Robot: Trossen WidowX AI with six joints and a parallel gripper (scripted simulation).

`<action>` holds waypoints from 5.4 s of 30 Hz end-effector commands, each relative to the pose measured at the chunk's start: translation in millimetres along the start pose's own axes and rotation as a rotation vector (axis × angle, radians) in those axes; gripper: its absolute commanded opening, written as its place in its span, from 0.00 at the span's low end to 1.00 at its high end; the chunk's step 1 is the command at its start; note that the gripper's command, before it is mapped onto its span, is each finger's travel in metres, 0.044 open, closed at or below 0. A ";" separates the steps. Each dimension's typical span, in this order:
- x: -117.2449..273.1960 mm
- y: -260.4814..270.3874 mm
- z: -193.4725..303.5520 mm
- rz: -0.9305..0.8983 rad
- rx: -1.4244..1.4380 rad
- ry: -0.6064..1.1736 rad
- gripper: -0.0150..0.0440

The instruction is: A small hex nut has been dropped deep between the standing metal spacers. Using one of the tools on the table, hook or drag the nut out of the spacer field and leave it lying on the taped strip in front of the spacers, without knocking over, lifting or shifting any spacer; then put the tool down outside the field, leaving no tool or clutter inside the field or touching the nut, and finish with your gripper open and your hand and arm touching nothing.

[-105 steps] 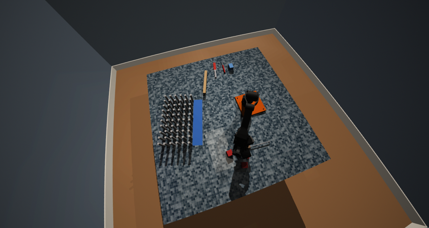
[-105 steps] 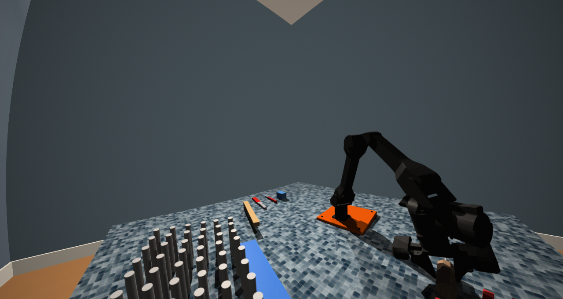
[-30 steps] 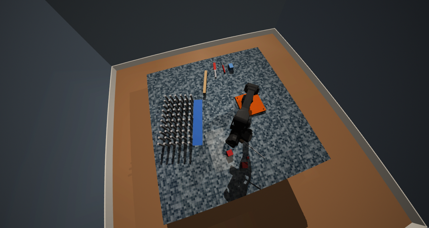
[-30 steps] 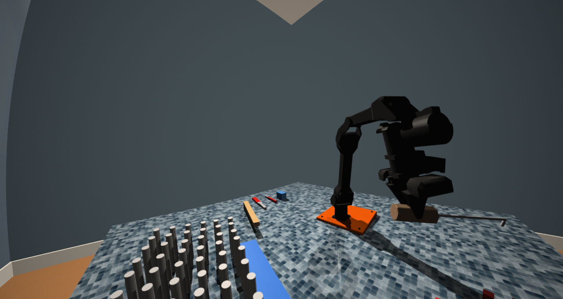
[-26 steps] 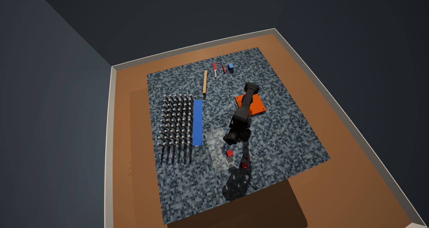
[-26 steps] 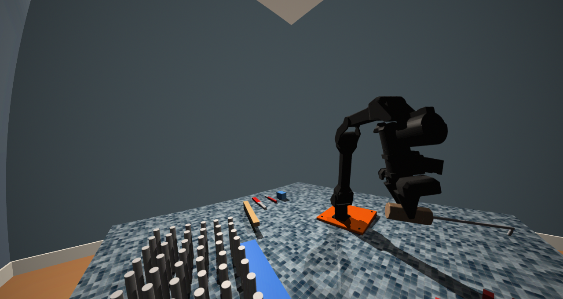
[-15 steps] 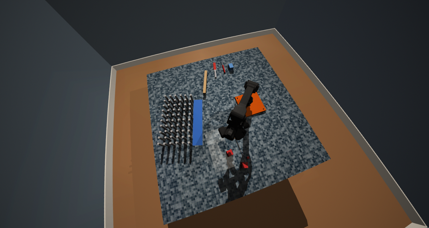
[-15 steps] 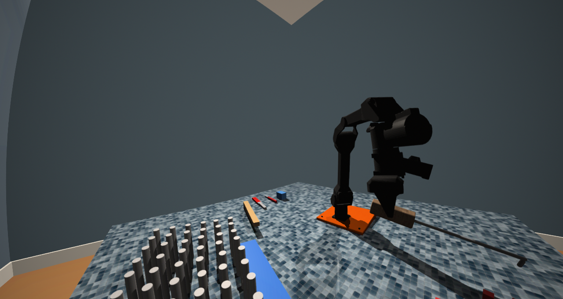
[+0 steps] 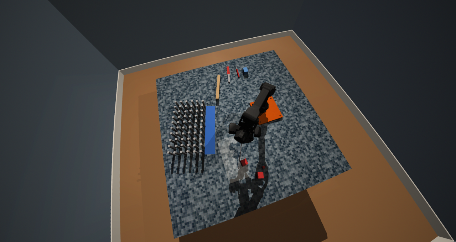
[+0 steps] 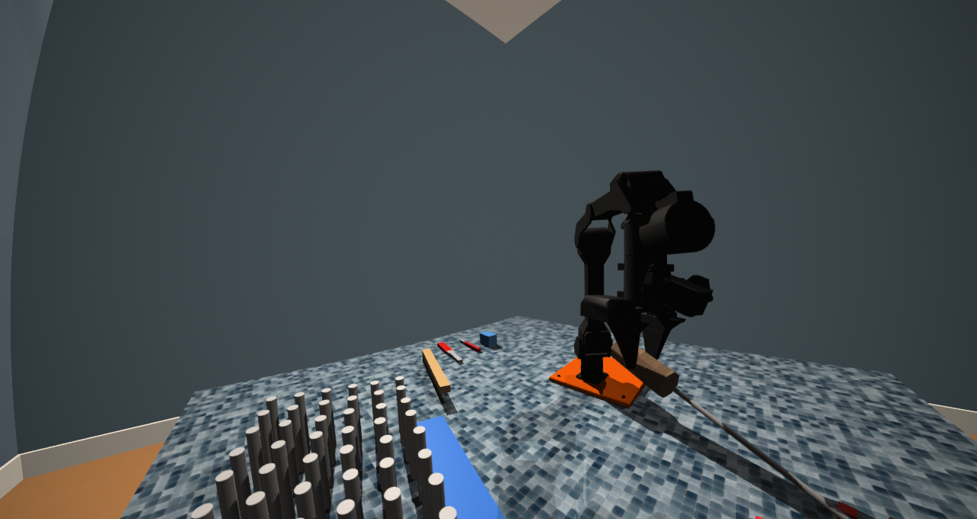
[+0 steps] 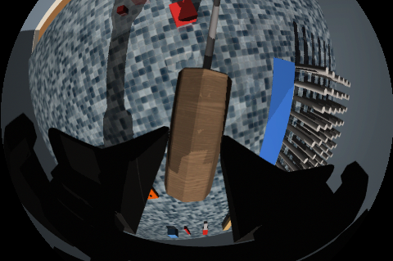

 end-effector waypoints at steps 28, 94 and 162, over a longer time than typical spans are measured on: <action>2.8 -30.9 75.4 0.264 -1.066 0.099 0.25; -153.1 -29.6 96.5 0.357 -1.340 0.086 0.25; -157.0 -85.8 94.5 0.362 -1.340 0.082 0.25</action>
Point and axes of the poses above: the point midway between the two fingers, 35 mm back from their tips, its own x axis back along the fingers, its own y axis across the jaws, z = x × y, the point moved 4 cm from there along x, back along the fingers, and after that the axes turned 8 degrees about x, right-handed, at the moved point
